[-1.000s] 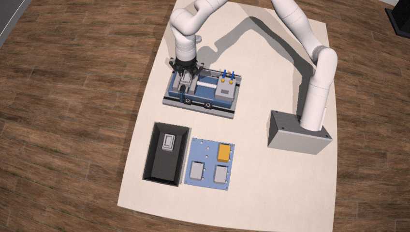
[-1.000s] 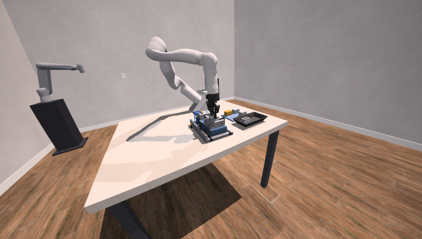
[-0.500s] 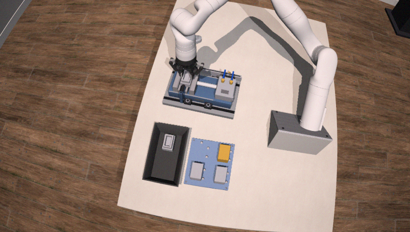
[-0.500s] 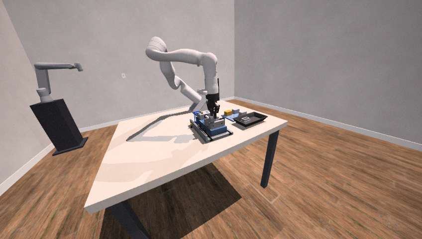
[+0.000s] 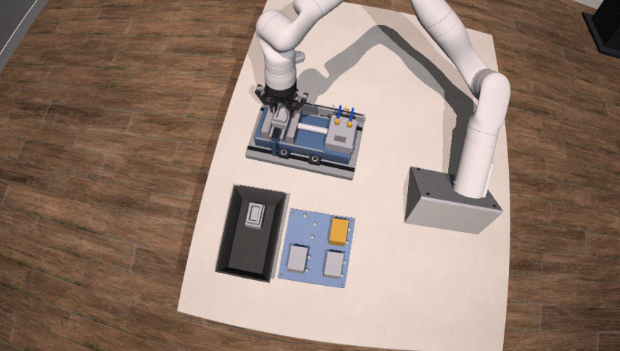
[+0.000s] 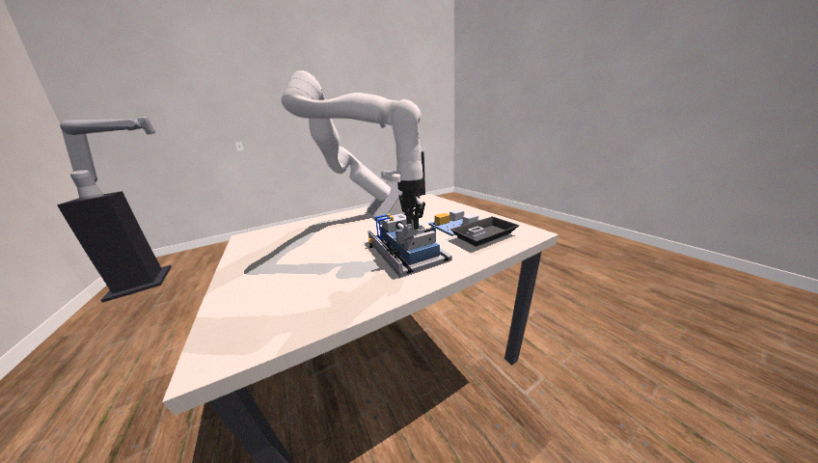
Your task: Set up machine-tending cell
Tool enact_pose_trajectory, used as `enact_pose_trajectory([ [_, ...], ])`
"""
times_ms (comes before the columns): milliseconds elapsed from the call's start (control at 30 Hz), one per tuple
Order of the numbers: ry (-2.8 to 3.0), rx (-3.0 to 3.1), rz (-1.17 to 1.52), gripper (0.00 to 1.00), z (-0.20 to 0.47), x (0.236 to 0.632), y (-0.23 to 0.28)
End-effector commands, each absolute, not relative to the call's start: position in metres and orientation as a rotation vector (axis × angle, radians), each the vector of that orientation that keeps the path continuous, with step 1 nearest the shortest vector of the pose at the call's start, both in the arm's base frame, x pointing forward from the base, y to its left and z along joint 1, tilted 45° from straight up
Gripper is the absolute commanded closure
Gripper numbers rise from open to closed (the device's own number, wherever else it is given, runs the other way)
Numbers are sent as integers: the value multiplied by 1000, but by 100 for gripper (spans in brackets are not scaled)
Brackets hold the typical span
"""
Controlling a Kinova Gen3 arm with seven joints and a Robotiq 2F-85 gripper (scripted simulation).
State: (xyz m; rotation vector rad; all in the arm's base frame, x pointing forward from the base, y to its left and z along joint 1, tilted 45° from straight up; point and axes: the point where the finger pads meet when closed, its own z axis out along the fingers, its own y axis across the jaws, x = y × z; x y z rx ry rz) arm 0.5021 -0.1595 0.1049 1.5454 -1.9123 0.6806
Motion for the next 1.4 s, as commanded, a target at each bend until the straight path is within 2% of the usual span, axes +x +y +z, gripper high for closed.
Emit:
enact_pose_trajectory([
  [0,-1909,1551,678,100,112,503,-151],
  [1367,-1910,1562,674,100,126,510,-127],
])
